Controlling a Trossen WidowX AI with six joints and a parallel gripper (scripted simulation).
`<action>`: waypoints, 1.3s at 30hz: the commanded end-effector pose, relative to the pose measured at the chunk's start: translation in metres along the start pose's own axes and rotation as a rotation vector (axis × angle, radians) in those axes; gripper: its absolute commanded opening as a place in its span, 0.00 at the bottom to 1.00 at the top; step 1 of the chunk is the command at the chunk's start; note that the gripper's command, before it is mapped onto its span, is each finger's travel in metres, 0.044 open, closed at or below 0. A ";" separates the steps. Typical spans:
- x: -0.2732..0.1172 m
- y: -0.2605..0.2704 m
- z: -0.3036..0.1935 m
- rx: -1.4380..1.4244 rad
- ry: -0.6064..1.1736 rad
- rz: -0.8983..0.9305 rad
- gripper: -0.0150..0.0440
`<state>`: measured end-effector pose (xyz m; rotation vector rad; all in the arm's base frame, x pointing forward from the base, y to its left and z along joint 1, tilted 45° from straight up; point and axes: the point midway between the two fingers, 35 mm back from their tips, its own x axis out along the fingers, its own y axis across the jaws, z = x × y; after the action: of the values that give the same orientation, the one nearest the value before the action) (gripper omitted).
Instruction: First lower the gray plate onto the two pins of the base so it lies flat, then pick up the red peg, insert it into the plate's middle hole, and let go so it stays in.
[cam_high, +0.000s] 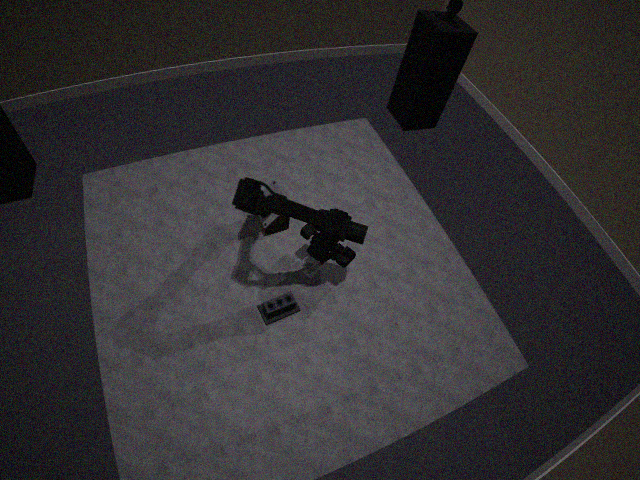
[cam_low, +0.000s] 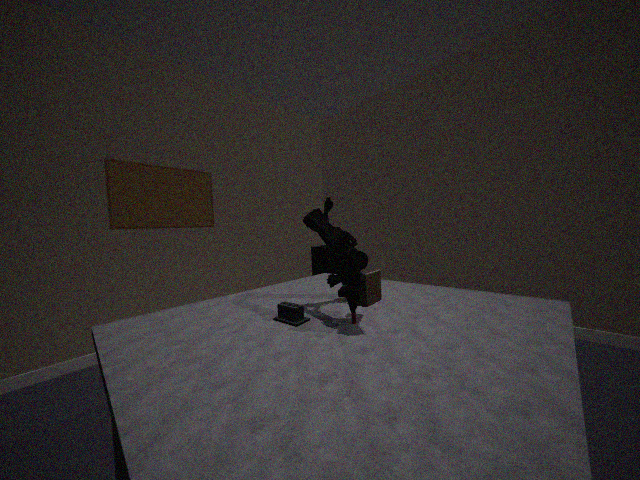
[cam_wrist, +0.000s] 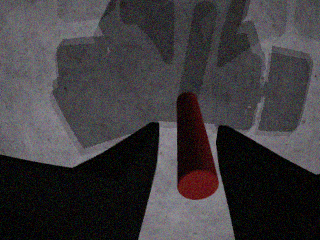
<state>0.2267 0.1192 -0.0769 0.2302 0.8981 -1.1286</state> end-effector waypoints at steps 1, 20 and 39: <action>0.001 -0.001 0.000 -0.007 -0.004 -0.002 0.33; -0.018 0.002 -0.001 -0.008 -0.002 -0.001 0.25; -0.077 0.006 -0.002 -0.009 0.001 -0.001 0.25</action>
<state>0.2204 0.1696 -0.0299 0.2119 0.9035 -1.1232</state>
